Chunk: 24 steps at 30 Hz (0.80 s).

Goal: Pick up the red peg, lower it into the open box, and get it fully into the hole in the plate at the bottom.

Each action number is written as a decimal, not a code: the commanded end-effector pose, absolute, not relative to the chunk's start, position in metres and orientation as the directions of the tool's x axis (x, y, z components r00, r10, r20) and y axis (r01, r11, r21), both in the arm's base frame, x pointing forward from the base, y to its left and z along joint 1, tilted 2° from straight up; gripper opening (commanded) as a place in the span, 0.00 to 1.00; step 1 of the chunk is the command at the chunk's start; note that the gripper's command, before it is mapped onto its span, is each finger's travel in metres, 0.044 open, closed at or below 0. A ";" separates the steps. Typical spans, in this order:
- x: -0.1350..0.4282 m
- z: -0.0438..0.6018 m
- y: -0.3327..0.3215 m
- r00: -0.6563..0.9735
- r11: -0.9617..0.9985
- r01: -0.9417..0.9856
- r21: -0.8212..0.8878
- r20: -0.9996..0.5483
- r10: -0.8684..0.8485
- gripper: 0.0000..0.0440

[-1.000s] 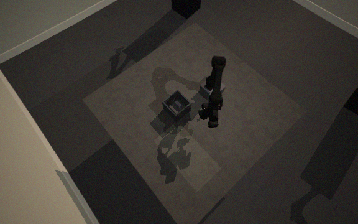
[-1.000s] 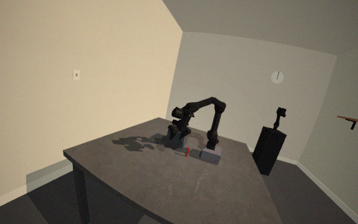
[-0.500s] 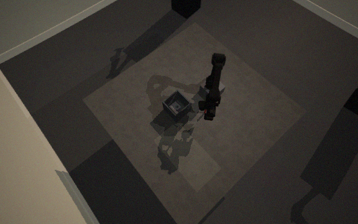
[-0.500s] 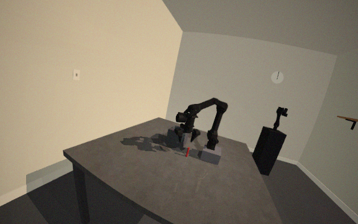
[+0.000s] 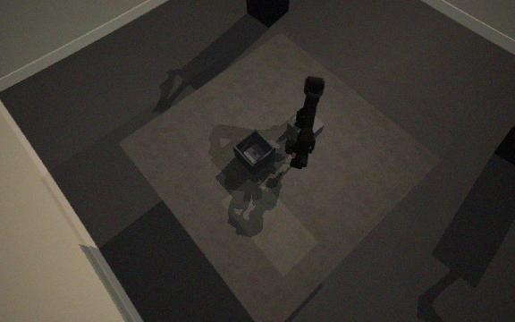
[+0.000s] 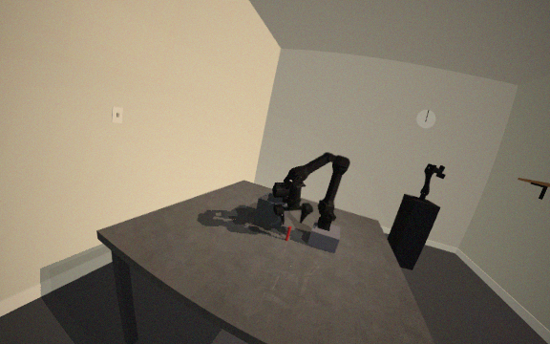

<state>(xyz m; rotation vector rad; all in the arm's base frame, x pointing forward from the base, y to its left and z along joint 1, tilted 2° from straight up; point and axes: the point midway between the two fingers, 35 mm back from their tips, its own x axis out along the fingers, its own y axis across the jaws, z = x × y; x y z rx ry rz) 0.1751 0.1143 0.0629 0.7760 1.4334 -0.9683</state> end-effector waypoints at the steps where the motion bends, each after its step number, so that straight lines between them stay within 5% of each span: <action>1: 0.172 0.052 0.109 -0.110 0.411 0.901 -0.139 -0.989 -0.094 0.99; 17: 0.171 0.006 0.099 -0.091 0.316 0.941 -0.120 -0.990 -0.105 0.90; 24: 0.177 -0.009 0.103 -0.078 0.305 0.947 -0.101 -0.993 -0.087 0.57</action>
